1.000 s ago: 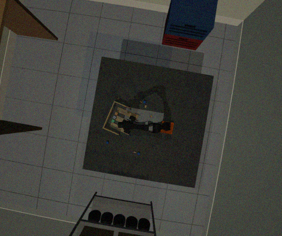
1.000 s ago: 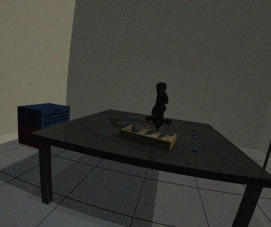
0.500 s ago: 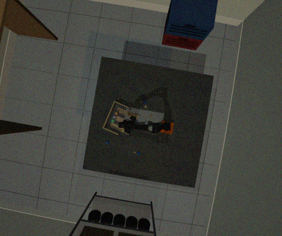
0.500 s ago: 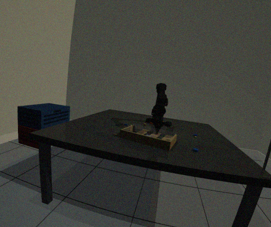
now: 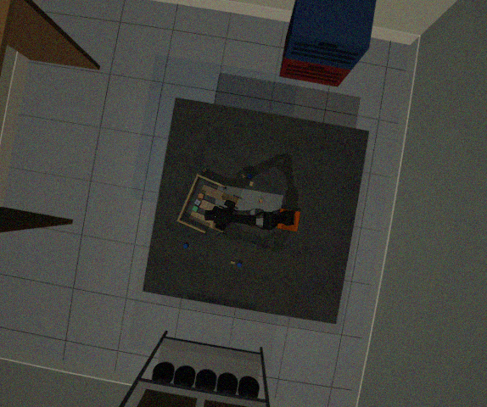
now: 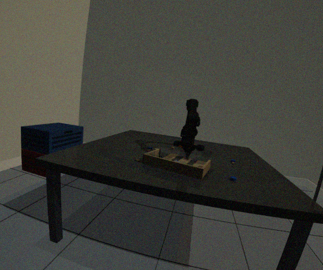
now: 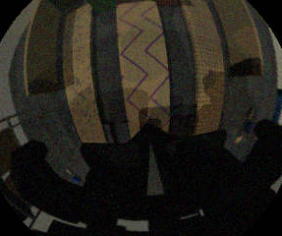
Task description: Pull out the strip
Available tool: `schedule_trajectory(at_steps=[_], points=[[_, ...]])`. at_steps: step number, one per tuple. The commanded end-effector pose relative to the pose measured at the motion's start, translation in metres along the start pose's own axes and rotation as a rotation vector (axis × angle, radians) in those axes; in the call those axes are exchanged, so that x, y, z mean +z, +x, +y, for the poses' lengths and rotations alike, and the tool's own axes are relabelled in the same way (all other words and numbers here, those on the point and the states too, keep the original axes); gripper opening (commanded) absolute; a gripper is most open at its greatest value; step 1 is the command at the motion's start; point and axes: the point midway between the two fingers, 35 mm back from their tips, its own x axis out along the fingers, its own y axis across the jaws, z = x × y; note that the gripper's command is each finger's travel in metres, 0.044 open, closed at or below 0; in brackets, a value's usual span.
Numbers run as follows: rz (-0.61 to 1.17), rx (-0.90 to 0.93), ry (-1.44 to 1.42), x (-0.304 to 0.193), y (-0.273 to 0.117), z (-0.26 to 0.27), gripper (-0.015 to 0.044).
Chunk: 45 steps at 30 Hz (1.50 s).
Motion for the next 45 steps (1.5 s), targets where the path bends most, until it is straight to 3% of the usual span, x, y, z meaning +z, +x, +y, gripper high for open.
schedule_trajectory(at_steps=[1,45], points=[[-0.002,-0.004,0.003,0.0,0.001,-0.001,0.0],[-0.001,-0.004,0.003,-0.009,0.004,0.0,0.0]])
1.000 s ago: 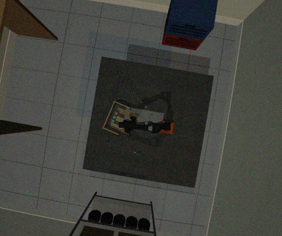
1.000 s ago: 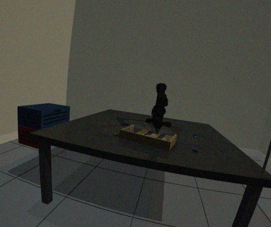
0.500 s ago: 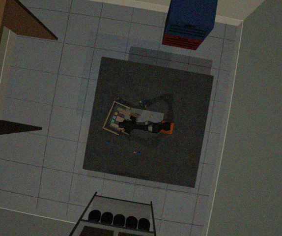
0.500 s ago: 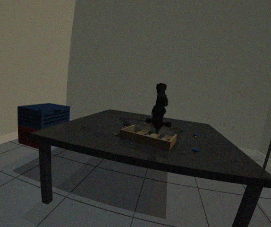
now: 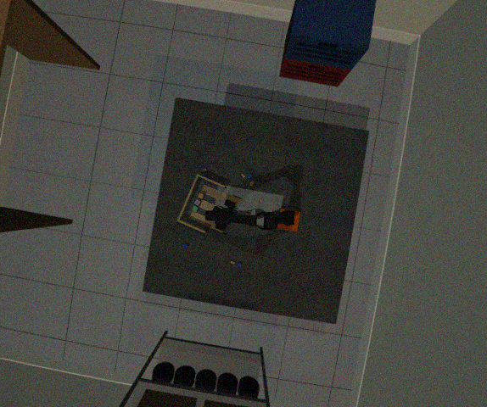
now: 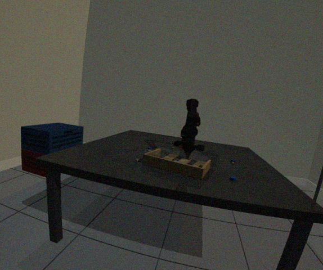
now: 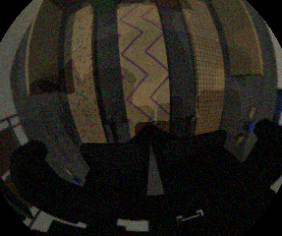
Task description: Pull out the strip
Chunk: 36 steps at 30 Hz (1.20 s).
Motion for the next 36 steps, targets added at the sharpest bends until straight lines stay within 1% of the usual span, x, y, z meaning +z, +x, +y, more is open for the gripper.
schedule_trajectory(at_steps=[1,36], points=[[0.013,-0.006,0.001,-0.01,0.003,-0.001,0.0],[0.017,-0.006,0.001,-0.063,0.005,0.0,0.0]])
